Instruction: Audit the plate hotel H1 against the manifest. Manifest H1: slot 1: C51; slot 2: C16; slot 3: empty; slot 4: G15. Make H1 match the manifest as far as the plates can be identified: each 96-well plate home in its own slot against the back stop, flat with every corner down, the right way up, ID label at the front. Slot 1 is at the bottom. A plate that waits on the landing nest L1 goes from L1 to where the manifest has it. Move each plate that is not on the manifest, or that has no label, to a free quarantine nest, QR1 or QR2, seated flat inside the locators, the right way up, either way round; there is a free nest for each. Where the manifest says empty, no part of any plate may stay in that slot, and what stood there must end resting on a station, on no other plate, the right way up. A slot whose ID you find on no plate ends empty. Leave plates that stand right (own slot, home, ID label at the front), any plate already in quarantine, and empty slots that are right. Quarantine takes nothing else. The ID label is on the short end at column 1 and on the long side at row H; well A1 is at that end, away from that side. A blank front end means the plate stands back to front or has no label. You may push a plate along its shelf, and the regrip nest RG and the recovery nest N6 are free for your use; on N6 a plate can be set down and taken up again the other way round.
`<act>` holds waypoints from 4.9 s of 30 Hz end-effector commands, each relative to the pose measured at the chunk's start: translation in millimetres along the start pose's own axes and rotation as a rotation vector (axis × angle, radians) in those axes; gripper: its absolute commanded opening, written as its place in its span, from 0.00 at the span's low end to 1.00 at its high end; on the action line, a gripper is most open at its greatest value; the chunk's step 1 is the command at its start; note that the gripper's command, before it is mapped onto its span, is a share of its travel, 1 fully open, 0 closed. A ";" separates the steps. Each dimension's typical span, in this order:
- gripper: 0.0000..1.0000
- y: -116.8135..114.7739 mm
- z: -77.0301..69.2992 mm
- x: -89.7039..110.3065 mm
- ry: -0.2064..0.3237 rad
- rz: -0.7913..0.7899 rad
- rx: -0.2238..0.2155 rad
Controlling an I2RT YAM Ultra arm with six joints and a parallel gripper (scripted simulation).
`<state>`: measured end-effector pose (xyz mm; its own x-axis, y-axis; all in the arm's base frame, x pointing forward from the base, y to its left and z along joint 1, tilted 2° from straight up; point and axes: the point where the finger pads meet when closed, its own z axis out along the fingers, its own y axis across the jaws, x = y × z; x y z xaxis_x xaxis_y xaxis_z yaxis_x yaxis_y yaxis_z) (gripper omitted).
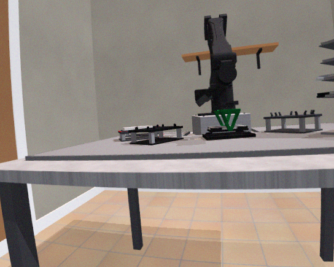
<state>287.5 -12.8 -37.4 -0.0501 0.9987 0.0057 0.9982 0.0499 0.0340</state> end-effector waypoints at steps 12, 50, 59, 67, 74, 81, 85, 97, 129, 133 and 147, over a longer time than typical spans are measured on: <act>0.86 4.5 4.8 -0.7 -0.003 0.001 -0.018; 1.00 4.0 -38.2 -0.7 -0.003 0.001 -0.018; 1.00 3.7 -60.6 -0.6 -0.003 0.001 -0.018; 1.00 2.2 -60.6 -2.2 -0.004 -0.059 -0.018; 1.00 2.2 -60.6 -2.2 -0.005 -0.179 -0.018; 1.00 2.2 -60.6 -2.2 -0.006 -0.299 -0.018; 1.00 2.2 -60.6 -2.2 -0.007 -0.379 -0.018; 1.00 2.2 -60.6 -2.2 -0.008 -0.579 -0.017; 1.00 2.2 -60.7 -2.2 -0.013 -1.116 -0.015; 1.00 2.2 -60.7 -2.2 -0.014 -1.196 -0.014; 1.00 2.2 -60.7 -2.2 -0.016 -1.436 -0.013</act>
<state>285.2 -14.9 18.8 -0.9871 0.1564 -0.0340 0.1560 0.9877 0.0124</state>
